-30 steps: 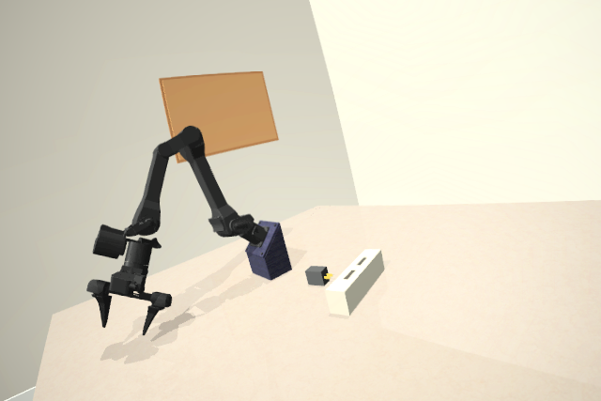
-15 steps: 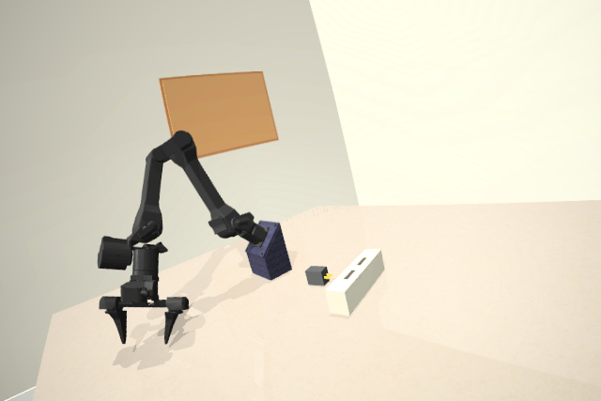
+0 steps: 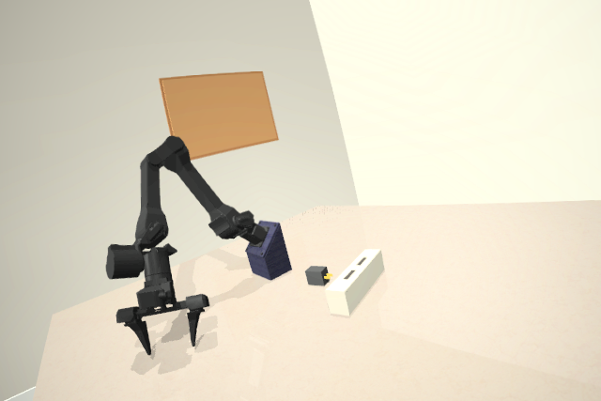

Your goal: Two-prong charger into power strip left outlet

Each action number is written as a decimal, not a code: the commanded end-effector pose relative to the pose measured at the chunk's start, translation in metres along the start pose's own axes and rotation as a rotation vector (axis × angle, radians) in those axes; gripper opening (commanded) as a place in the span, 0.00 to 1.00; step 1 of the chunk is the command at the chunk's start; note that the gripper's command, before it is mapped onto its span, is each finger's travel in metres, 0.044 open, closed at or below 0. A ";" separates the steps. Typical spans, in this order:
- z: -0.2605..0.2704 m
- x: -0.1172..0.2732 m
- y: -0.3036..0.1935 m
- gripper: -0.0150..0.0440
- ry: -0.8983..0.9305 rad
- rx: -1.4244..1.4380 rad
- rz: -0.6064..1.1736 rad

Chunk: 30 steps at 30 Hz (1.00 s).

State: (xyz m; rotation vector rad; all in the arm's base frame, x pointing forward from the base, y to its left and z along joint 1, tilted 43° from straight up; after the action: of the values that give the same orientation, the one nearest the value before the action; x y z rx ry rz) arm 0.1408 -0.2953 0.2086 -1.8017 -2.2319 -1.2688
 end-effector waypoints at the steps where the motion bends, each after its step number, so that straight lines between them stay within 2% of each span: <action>1: 0.019 -0.006 0.006 1.00 0.060 0.009 0.001; 11: 0.061 -0.010 0.022 1.00 0.186 0.043 -0.010; 30: 0.139 -0.007 0.029 1.00 0.365 0.073 0.098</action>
State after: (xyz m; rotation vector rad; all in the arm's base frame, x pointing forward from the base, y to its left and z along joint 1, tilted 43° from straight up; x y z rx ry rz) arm 0.2246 -0.2288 0.1393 -1.4982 -1.9960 -1.3471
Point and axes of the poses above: the point midway between the two fingers, 35 mm back from their tips, its own x axis back along the fingers, its own z axis across the jaws, y = z × x, the point moved 2 cm from there along x, back along the fingers, and after that the axes turned 2 degrees about -x, right-handed, at the moved point
